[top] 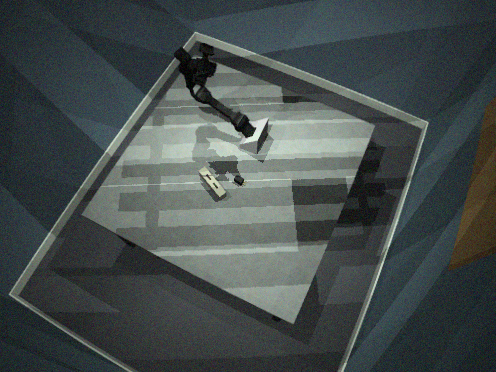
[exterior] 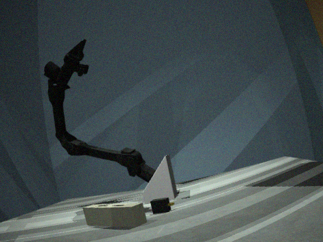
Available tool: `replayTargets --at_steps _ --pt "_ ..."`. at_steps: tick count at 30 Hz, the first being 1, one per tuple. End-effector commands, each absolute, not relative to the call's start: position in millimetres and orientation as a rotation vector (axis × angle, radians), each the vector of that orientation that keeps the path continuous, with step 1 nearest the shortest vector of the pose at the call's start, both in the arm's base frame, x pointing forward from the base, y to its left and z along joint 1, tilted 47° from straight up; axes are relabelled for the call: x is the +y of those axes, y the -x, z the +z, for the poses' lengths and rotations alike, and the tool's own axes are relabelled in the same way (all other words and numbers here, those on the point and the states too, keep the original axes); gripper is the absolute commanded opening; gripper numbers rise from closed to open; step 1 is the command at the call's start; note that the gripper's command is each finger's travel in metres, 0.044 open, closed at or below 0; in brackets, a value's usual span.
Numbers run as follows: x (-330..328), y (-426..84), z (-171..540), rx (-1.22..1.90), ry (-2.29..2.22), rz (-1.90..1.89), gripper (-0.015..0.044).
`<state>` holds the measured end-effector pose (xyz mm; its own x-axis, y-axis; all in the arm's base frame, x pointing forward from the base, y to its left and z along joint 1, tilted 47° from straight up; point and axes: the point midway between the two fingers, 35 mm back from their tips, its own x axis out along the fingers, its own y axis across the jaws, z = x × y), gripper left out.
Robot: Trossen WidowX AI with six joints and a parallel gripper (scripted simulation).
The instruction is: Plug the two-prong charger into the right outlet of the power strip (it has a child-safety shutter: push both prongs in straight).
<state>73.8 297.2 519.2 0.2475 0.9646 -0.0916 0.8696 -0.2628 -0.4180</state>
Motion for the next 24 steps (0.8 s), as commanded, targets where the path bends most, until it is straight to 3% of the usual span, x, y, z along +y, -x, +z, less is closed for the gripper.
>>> replayTargets --at_steps 1,24 --pt "297.6 -74.3 518.7 -1.7 2.242 0.485 0.0426" --pt "335.2 -196.5 364.7 -0.843 2.321 1.077 0.044"
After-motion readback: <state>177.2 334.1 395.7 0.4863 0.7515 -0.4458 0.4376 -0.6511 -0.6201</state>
